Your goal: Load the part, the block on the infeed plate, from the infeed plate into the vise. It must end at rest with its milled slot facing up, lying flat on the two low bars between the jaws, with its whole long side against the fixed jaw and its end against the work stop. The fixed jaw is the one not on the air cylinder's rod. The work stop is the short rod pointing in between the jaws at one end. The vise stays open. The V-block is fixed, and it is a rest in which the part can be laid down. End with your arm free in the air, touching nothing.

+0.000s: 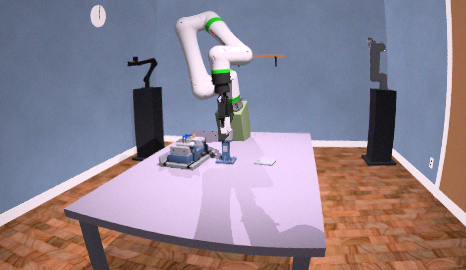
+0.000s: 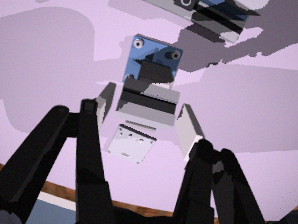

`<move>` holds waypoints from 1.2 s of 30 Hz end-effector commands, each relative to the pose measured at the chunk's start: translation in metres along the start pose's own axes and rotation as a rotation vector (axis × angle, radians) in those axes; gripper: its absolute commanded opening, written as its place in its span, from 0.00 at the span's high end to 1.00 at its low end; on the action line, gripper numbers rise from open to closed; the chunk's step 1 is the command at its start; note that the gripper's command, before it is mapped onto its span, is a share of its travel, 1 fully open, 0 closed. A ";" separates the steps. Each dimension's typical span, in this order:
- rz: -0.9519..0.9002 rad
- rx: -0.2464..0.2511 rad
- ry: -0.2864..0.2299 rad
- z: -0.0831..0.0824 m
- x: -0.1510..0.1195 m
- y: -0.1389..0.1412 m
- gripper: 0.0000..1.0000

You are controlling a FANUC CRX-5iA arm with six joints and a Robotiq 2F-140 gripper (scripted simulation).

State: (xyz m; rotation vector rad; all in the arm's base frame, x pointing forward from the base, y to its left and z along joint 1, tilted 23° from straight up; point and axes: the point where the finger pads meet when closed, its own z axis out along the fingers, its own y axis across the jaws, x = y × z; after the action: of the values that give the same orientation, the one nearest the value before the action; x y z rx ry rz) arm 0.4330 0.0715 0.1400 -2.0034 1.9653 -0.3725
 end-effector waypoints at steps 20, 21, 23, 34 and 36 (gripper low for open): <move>-0.001 -0.004 -0.191 0.000 0.005 0.000 0.49; -0.001 -0.004 -0.199 0.000 0.005 0.000 0.49; -0.001 -0.002 -0.215 0.000 0.005 0.000 0.49; -0.001 -0.004 -0.282 0.001 0.007 0.000 0.49; -0.001 -0.004 -0.297 0.001 0.008 0.000 0.49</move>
State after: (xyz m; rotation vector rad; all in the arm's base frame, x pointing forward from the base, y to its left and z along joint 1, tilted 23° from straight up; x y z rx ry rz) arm 0.4335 0.0647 0.1390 -1.9373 1.7960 -0.0888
